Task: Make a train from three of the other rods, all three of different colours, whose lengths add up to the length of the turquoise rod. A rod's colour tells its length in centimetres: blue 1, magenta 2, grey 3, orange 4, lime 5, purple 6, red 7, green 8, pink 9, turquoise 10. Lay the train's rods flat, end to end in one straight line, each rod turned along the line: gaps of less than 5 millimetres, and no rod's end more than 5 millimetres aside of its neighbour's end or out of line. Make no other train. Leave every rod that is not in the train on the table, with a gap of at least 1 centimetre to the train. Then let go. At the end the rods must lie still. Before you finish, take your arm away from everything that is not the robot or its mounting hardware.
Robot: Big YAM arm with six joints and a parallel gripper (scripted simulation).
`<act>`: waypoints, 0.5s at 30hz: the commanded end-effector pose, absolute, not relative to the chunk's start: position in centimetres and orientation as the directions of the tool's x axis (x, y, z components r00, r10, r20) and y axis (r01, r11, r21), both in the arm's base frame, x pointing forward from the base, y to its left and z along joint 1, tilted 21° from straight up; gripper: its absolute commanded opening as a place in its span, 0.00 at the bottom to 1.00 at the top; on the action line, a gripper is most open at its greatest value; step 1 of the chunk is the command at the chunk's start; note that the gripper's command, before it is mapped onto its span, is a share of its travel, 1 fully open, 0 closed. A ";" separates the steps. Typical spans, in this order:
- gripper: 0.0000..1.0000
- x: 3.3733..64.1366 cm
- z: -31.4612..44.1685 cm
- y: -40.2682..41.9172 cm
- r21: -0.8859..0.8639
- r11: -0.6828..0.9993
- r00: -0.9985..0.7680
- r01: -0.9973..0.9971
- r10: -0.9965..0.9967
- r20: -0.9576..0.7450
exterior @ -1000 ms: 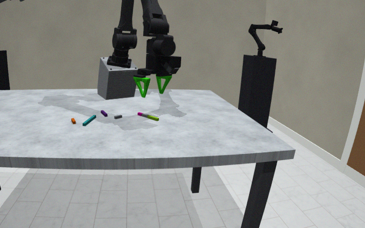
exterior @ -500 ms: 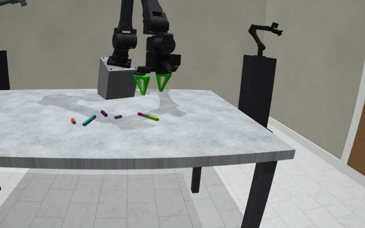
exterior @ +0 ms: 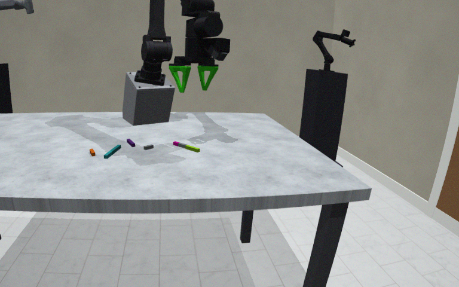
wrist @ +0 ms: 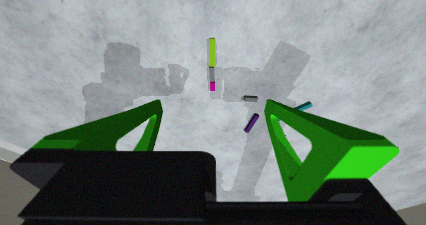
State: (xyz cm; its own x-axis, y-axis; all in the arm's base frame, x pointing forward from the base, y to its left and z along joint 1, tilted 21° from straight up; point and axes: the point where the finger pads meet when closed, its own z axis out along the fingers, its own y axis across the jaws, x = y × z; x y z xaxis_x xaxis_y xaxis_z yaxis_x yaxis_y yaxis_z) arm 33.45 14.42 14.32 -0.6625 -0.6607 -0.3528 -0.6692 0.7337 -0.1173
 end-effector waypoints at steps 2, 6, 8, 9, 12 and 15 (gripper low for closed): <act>1.00 34.4 18.2 14.4 -0.137 0.735 -0.643 -0.664 -0.655 -0.397; 1.00 34.2 18.9 14.3 -0.136 0.735 -0.643 -0.664 -0.655 -0.397; 1.00 34.2 18.5 14.3 -0.133 0.735 -0.647 -0.665 -0.656 -0.388; 1.00 34.5 18.0 14.5 -0.131 0.734 -0.649 -0.666 -0.657 -0.383; 1.00 34.4 18.1 14.4 -0.133 0.735 -0.647 -0.665 -0.656 -0.388; 1.00 34.4 18.2 14.4 -0.134 0.735 -0.646 -0.665 -0.656 -0.391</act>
